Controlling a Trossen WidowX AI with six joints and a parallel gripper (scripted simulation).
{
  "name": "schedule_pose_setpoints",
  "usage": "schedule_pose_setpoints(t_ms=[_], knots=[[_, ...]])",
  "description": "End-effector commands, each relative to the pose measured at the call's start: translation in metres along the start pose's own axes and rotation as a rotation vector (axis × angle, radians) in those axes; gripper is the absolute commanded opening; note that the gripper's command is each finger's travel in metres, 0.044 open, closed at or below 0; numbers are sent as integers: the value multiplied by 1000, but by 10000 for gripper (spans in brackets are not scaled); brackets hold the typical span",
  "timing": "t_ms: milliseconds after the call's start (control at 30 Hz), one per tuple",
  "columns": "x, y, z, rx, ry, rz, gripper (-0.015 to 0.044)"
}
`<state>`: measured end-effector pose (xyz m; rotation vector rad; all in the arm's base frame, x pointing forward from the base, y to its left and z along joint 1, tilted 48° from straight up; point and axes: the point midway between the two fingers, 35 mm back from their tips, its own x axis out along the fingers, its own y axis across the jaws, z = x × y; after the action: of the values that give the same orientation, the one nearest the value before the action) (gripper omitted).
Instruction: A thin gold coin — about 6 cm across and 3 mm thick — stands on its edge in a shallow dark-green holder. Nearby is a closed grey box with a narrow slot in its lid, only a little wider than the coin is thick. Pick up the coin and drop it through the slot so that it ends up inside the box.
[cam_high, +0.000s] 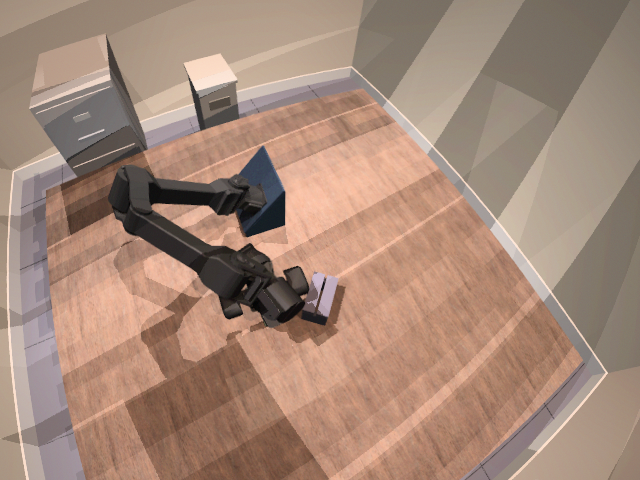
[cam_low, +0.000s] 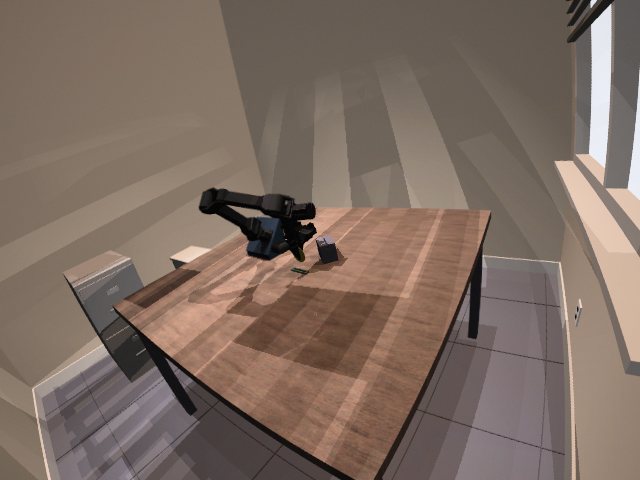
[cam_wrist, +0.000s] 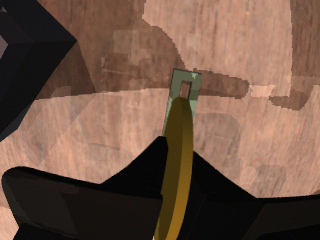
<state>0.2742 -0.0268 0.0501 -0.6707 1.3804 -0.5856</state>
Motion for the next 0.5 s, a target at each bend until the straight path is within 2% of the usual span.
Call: schedule_pose_setpoints(t_ms=[0, 467], knots=[[-9, 0, 0, 3, 5, 2, 0], [-43, -4, -4, -8, 25, -13, 0]])
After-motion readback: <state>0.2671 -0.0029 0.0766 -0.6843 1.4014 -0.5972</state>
